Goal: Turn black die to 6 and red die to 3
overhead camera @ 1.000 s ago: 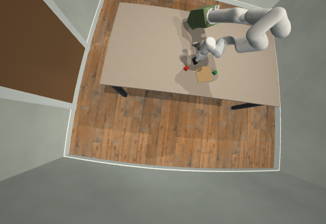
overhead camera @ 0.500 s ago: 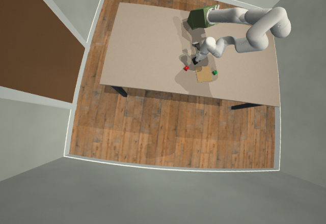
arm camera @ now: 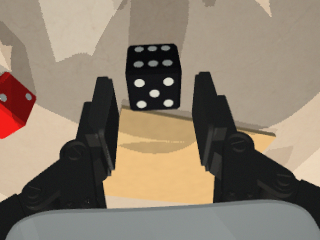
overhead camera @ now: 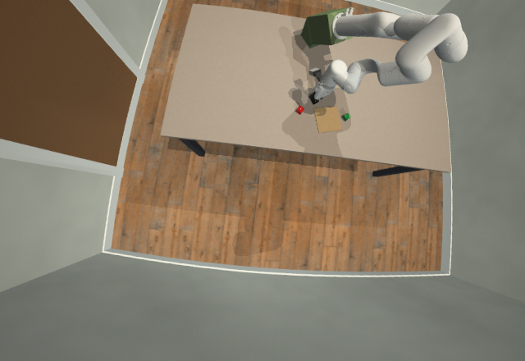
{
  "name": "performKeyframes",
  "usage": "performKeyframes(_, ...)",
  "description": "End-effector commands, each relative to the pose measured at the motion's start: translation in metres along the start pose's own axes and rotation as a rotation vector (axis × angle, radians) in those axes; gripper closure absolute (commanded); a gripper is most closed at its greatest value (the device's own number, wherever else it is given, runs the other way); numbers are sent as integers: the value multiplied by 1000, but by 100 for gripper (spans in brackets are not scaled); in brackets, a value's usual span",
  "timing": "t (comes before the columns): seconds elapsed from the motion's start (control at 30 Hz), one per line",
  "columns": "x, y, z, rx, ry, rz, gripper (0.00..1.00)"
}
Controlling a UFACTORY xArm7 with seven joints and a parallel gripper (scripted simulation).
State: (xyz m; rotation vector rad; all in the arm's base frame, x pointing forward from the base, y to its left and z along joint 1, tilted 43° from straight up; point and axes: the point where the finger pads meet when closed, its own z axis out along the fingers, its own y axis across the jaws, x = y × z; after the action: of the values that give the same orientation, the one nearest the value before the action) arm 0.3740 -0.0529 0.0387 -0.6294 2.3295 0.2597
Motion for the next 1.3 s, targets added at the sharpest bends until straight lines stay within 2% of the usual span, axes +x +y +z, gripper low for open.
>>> performKeyframes(0.0,0,-1,6,2,-1,1,53)
performKeyframes(0.5,0,-1,28,2,-1,1,53)
performKeyframes(1.27,0,-1,30,2,-1,1,53)
